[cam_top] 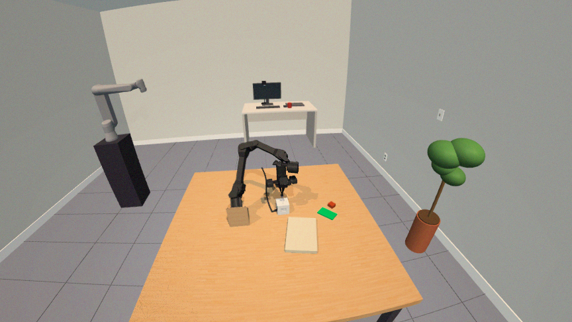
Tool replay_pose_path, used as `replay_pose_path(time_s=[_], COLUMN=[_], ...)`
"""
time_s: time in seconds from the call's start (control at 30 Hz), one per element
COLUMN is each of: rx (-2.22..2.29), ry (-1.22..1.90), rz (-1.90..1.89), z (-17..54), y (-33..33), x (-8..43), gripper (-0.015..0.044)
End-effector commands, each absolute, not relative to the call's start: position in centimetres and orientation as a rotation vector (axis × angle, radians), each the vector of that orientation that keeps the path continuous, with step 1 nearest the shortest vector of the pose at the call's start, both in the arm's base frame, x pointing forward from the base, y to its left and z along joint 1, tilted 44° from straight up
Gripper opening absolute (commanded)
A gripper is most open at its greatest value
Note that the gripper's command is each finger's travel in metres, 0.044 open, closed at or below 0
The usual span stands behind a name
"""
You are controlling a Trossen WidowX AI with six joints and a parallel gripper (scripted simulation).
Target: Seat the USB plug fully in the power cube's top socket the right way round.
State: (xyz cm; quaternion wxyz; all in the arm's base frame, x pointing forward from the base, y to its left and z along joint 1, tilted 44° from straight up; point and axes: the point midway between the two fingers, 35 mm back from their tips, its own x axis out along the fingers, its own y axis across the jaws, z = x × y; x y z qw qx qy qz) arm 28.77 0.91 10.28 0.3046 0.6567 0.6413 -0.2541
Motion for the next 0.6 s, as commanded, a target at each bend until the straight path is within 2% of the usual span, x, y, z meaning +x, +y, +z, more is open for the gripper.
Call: replay_pose_path(time_s=[0.0, 0.57], rx=[1.739, 1.745], ry=[1.700, 1.698], rz=[-0.683, -0.694], z=[10.12, 9.91], y=[0.96, 1.04], x=[28.69, 28.69], gripper=[0.0000, 0.0000])
